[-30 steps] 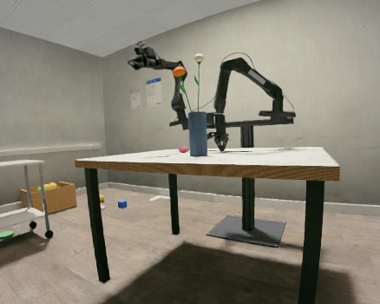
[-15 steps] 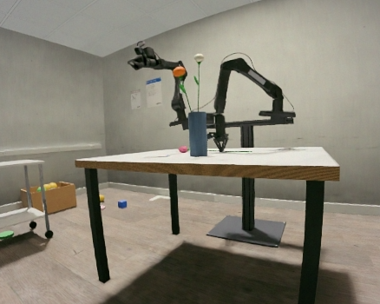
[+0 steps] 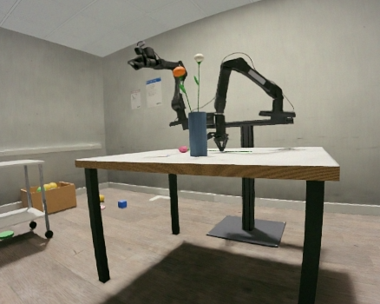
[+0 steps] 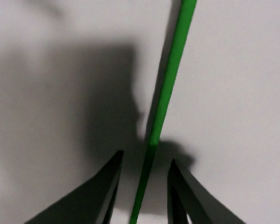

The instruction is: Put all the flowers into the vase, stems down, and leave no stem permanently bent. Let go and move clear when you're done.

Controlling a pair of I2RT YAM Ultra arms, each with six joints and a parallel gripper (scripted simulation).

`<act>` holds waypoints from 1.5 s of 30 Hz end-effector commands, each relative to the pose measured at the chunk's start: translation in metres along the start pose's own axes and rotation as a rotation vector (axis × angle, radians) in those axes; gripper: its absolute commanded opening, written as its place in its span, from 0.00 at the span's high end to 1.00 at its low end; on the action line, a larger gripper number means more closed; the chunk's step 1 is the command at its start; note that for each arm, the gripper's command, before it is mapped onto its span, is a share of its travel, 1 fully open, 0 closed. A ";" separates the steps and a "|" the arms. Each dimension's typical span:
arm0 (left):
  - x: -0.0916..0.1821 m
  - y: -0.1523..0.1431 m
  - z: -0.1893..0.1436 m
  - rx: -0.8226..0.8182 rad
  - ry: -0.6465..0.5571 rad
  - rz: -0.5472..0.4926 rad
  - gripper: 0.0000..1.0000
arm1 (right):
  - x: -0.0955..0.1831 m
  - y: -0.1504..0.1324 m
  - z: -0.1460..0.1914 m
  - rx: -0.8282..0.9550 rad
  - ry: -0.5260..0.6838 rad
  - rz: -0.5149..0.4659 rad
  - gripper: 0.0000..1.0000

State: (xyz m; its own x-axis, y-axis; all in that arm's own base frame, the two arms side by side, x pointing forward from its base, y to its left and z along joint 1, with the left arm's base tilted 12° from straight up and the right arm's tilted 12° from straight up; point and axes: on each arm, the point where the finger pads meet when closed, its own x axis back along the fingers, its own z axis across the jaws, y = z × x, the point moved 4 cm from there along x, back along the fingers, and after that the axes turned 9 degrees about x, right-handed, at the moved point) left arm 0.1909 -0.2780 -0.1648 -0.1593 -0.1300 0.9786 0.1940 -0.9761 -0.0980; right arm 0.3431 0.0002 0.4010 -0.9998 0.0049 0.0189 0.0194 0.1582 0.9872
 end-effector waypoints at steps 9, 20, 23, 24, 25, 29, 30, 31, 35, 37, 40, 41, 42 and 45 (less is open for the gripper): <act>-0.005 -0.003 0.001 -0.006 0.007 -0.003 0.70 | 0.000 0.006 -0.002 -0.006 0.002 -0.021 0.70; -0.006 -0.003 -0.001 -0.012 0.006 -0.001 0.70 | 0.000 0.006 -0.002 -0.006 0.002 -0.021 0.70; -0.004 -0.001 0.000 -0.011 0.007 -0.005 0.70 | 0.000 0.006 -0.002 -0.006 0.002 -0.021 0.70; -0.004 -0.002 0.000 -0.011 0.006 -0.003 0.71 | 0.000 0.006 -0.002 -0.006 0.002 -0.021 0.70; -0.004 -0.002 -0.001 -0.011 0.005 -0.003 0.72 | 0.000 0.006 -0.002 -0.006 0.002 -0.021 0.70; -0.004 -0.002 -0.001 -0.011 0.003 -0.004 0.78 | 0.000 0.006 -0.002 -0.006 0.002 -0.021 0.70; -0.004 -0.002 -0.001 -0.011 0.003 -0.004 0.79 | 0.000 0.006 -0.002 -0.006 0.002 -0.021 0.70; -0.004 -0.002 -0.001 -0.011 0.003 -0.004 0.80 | 0.000 0.006 -0.002 -0.006 0.002 -0.021 0.70; -0.004 -0.002 -0.001 -0.011 0.003 -0.004 0.82 | 0.000 0.006 -0.002 -0.006 0.002 -0.021 0.70; -0.004 -0.002 -0.001 -0.011 0.003 -0.004 0.85 | 0.000 0.006 -0.002 -0.006 0.002 -0.021 0.70; -0.004 -0.002 -0.001 -0.011 0.003 -0.004 0.89 | 0.000 0.006 -0.002 -0.006 0.002 -0.021 0.70; -0.004 -0.002 -0.001 -0.011 0.003 -0.004 0.90 | 0.000 0.006 -0.002 -0.006 0.002 -0.021 0.70; -0.004 -0.002 -0.001 -0.011 0.003 -0.004 0.91 | 0.000 0.006 -0.002 -0.006 0.002 -0.021 0.70; -0.004 -0.002 -0.001 -0.011 0.003 -0.004 0.95 | 0.000 0.006 -0.002 -0.006 0.002 -0.021 0.70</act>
State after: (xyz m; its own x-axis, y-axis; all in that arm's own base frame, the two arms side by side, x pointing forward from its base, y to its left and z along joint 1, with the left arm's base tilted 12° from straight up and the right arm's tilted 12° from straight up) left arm 0.1915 -0.2771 -0.1690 -0.1620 -0.1271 0.9786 0.1936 -0.9765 -0.0948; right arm 0.3431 0.0002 0.4010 -0.9998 0.0049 0.0189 0.0194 0.1582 0.9872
